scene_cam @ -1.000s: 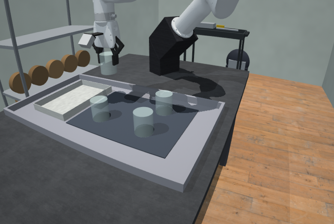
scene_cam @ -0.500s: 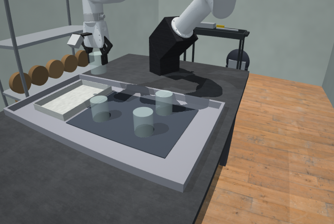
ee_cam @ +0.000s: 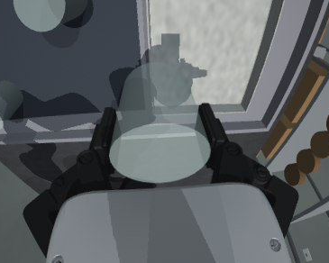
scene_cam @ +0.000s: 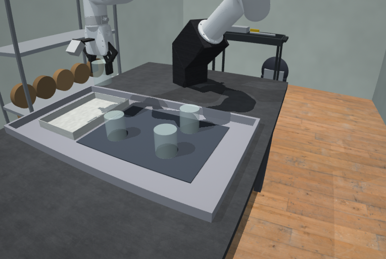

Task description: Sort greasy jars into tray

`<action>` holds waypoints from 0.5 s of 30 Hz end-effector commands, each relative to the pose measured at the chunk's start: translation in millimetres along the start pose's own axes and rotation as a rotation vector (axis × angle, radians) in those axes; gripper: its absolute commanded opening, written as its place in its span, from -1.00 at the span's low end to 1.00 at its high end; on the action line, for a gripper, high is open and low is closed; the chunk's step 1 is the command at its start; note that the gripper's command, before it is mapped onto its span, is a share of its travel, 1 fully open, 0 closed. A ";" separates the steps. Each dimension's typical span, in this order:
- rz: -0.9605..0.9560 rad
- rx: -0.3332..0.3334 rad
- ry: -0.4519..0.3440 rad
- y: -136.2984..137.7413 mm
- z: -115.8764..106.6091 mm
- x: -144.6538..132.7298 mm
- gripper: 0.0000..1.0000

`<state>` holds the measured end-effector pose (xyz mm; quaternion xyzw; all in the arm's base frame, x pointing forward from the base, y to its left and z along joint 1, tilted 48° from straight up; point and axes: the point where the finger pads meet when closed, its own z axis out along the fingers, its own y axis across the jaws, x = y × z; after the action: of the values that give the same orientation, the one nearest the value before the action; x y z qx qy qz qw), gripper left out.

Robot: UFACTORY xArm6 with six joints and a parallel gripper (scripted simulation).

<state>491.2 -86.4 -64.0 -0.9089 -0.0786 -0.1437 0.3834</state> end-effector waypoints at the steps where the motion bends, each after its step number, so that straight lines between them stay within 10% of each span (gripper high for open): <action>1: -0.001 -0.001 0.001 10.0 -1.3 4.5 -1.00; 15: -0.001 -0.001 0.001 54.3 -1.3 17.7 -1.00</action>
<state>513.1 -114.2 -87.8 -0.9090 -0.0785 -0.1438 0.3833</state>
